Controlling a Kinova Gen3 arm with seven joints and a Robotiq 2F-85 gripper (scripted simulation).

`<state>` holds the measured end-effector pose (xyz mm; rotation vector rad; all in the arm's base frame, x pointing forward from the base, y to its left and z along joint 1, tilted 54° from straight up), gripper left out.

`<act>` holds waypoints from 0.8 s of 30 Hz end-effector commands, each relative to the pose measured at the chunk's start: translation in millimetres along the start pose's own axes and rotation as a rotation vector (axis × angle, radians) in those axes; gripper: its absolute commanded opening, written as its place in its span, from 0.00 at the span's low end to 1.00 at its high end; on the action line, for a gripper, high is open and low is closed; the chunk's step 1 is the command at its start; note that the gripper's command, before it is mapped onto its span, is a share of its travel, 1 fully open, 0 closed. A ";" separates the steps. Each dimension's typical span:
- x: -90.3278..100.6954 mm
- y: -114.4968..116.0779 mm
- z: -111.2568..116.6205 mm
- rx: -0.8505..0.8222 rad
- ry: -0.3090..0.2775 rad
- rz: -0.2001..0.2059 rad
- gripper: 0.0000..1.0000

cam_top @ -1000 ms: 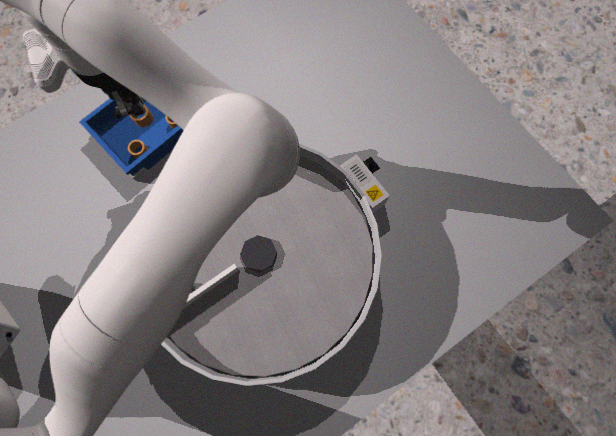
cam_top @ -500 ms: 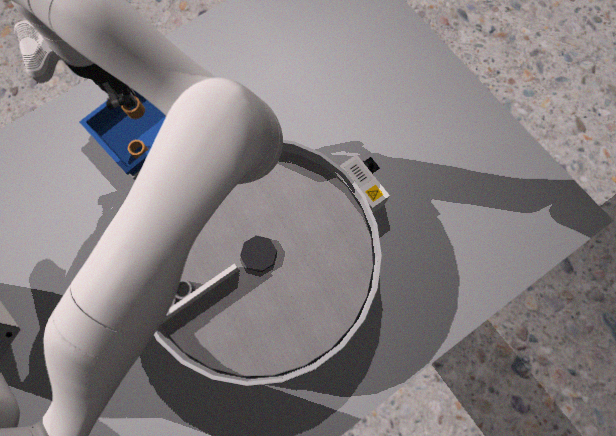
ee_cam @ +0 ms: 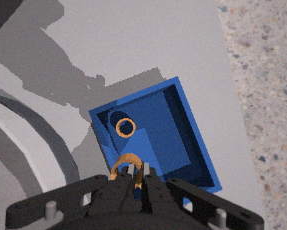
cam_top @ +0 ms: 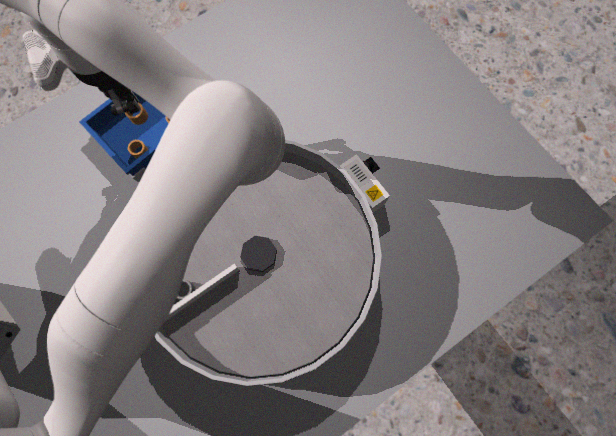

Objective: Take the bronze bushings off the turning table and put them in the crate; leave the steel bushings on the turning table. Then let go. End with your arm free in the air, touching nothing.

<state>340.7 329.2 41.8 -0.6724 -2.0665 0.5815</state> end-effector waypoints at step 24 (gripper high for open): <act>-43.8 1.4 3.3 0.007 0.000 0.000 0.00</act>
Point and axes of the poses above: the point where the finger pads meet when closed, its own x axis back along the fingers, its own y axis across the jaws, z = x × y, the point moved 8 cm from there along x, back along the fingers, and after that the axes turned 3 degrees about x, right-handed, at the moved point
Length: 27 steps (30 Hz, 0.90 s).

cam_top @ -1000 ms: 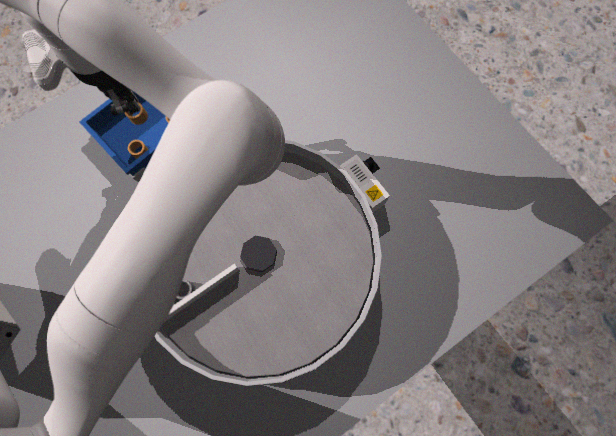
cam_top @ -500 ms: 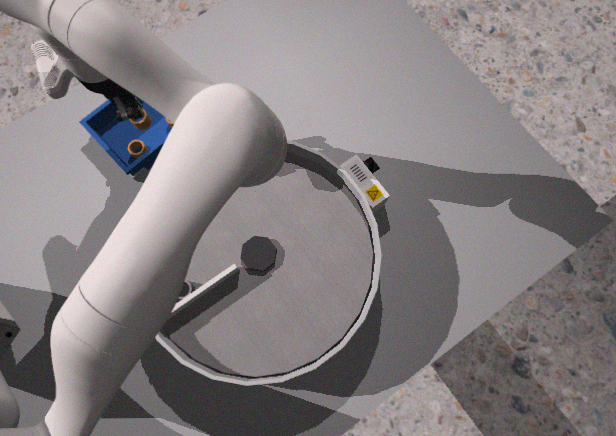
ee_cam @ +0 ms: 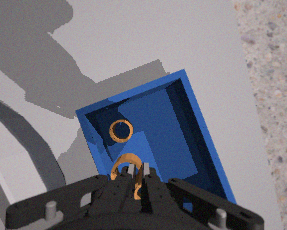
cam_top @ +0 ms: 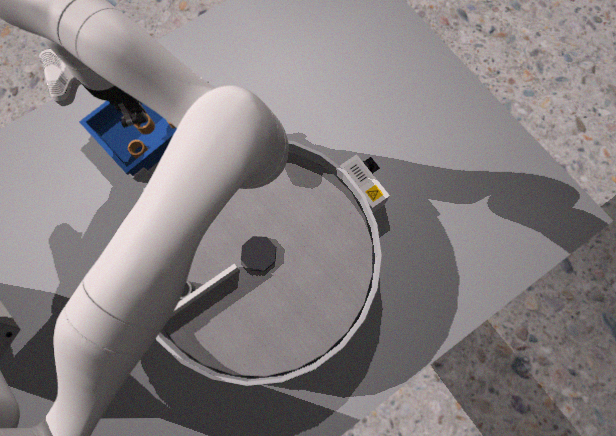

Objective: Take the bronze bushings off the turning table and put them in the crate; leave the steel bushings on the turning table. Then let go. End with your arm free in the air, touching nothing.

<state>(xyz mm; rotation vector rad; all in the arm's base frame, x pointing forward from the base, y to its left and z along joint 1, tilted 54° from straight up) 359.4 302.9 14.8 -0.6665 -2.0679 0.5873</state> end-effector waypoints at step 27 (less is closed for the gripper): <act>-12.0 -0.3 1.0 0.001 0.003 0.002 0.00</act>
Point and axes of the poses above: the point where the finger pads meet when closed, its own x axis back along the fingers, its own y axis across the jaws, z = x × y, the point moved 8 cm from there along x, back along the fingers, and after that the axes turned 3 degrees about x, right-handed, at the moved point
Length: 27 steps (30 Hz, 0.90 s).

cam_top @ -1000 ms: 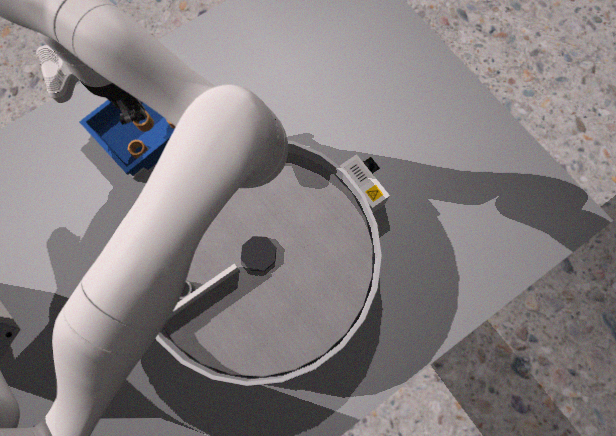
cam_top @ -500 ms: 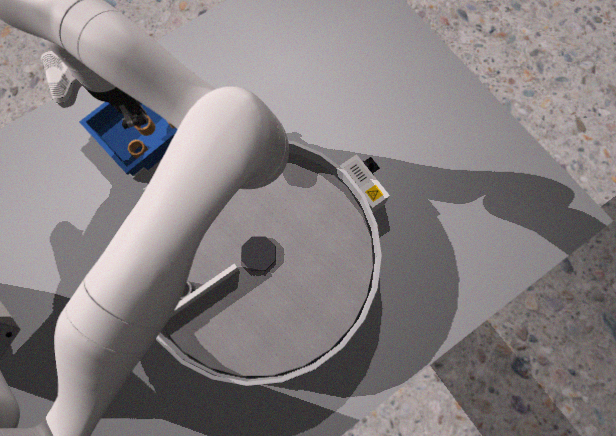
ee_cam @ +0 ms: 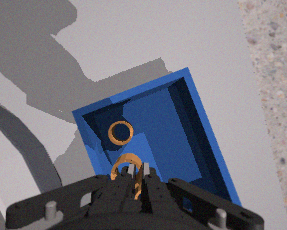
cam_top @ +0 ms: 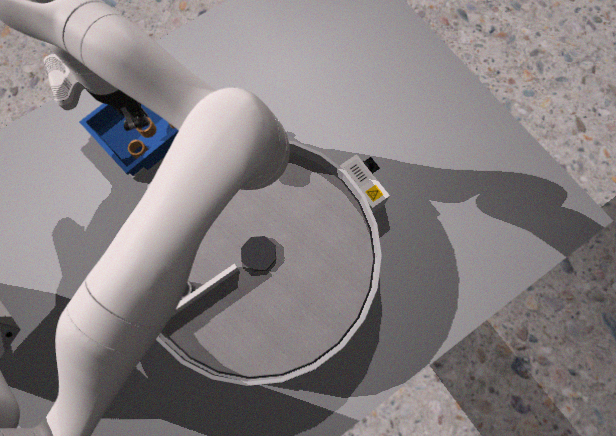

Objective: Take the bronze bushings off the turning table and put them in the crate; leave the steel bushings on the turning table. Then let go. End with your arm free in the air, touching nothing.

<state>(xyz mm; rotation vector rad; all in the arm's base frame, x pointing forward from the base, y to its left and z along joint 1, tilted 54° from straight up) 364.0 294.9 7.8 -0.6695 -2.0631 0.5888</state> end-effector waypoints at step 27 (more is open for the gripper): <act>-15.8 0.2 -0.1 0.000 -0.001 -0.001 0.00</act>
Point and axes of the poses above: the point where the finger pads meet when closed, its own x axis back along the fingers, its own y axis across the jaws, z = x × y, the point moved 8 cm from there along x, back along the fingers, and after that the axes turned 3 degrees about x, right-handed, at the moved point
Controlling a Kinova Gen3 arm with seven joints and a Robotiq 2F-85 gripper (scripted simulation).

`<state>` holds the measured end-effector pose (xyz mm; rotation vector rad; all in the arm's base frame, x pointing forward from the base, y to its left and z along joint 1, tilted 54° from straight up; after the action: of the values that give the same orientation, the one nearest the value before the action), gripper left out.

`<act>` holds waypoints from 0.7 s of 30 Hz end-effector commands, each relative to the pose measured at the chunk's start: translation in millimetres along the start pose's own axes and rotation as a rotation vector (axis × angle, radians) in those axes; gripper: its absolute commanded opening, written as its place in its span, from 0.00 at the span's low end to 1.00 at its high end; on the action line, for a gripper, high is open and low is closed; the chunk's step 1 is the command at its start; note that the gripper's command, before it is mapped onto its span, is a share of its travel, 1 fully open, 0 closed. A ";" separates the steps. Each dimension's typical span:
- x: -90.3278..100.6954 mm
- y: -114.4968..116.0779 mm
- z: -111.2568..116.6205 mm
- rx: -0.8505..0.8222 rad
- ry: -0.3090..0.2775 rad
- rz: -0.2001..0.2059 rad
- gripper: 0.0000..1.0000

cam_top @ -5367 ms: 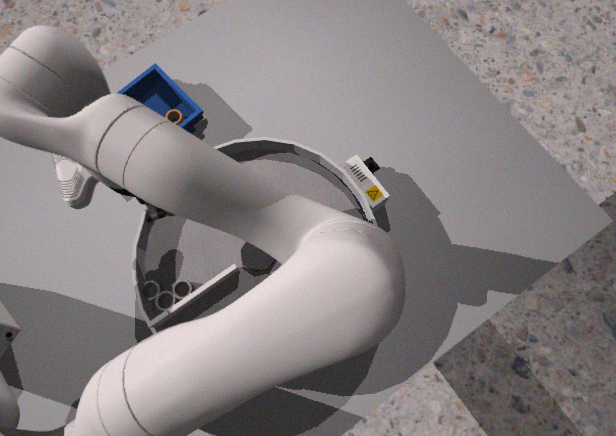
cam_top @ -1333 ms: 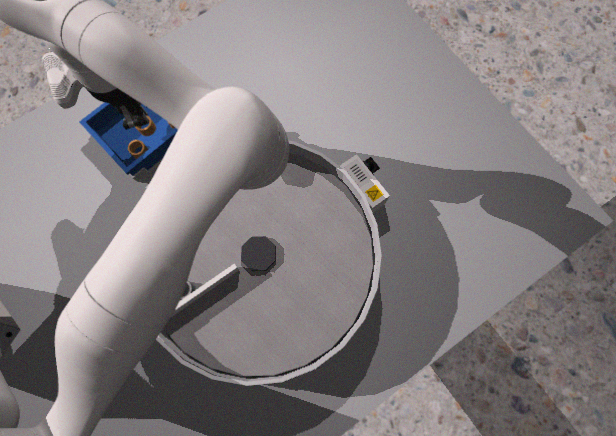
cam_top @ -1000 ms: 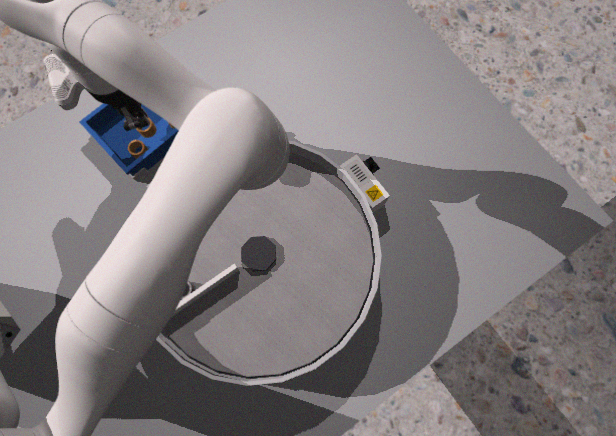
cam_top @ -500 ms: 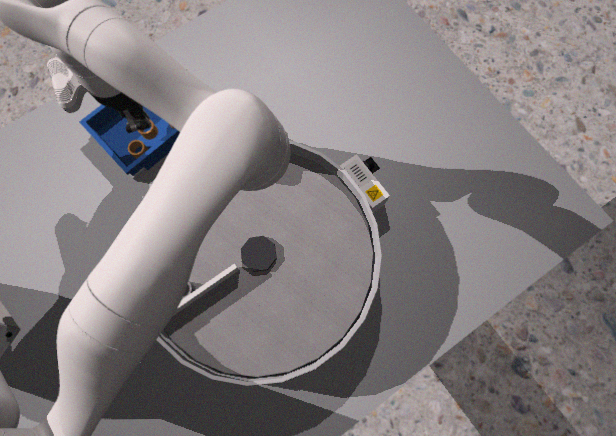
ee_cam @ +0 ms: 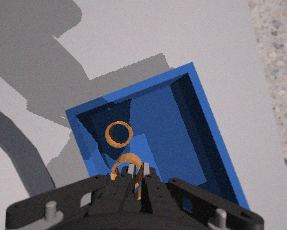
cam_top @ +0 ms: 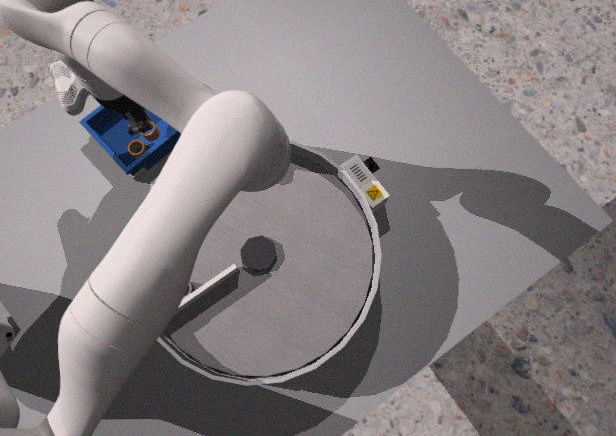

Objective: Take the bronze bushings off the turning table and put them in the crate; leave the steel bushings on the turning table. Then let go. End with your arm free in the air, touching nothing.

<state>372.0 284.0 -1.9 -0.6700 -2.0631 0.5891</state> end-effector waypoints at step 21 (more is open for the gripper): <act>-7.7 0.3 0.0 0.000 0.000 -0.001 0.00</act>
<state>376.1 278.3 -7.1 -0.6703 -2.0626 0.5891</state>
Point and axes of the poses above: the point where the finger pads meet when closed, its own x axis back along the fingers, its own y axis across the jaws, z = x × y, the point moved 8 cm from there along x, back along the fingers, and after that the axes turned 3 degrees about x, right-handed, at the moved point
